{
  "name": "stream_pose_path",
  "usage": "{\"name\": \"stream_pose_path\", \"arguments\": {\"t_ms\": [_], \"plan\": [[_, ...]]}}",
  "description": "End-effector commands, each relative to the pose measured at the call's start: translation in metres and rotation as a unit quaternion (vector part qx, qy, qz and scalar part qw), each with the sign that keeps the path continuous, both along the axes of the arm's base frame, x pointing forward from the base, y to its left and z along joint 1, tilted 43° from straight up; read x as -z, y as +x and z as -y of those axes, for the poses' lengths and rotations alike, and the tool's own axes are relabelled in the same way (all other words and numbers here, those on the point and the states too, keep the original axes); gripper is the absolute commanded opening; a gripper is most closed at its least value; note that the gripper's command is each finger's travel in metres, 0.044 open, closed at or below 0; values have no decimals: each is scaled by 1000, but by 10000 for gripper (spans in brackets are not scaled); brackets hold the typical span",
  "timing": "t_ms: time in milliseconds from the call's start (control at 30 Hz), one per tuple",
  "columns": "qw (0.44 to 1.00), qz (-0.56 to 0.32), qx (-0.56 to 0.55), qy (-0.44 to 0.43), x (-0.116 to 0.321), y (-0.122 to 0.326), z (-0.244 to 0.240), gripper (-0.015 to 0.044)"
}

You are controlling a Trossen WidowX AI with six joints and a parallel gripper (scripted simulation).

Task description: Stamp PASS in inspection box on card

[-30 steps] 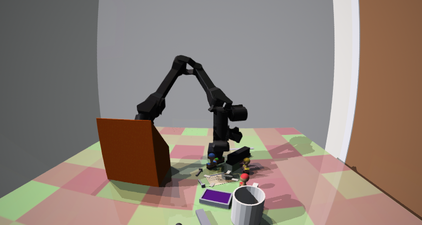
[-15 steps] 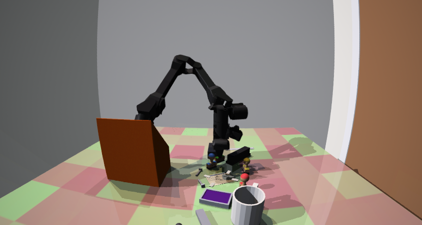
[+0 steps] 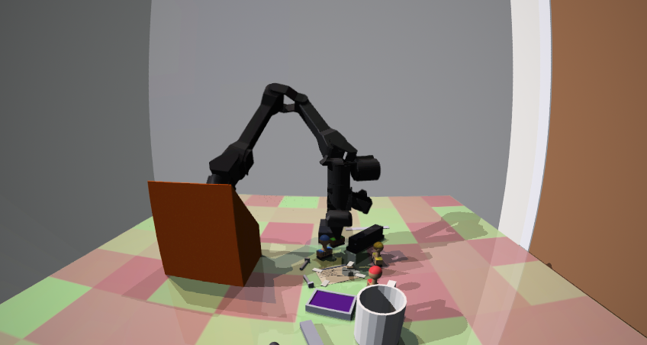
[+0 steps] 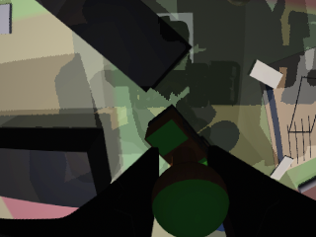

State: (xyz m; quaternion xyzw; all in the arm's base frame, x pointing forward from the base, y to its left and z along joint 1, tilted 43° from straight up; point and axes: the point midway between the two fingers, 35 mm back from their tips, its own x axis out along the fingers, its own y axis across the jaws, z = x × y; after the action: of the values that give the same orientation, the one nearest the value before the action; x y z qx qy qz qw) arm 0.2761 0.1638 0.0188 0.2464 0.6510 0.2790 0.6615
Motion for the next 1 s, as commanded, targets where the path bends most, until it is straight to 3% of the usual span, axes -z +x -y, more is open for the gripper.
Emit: {"name": "stream_pose_path", "arguments": {"t_ms": [0,967], "plan": [[1000,2,-1,2,-3,1,1,0],[1000,2,-1,2,-13,1,11,0]]}}
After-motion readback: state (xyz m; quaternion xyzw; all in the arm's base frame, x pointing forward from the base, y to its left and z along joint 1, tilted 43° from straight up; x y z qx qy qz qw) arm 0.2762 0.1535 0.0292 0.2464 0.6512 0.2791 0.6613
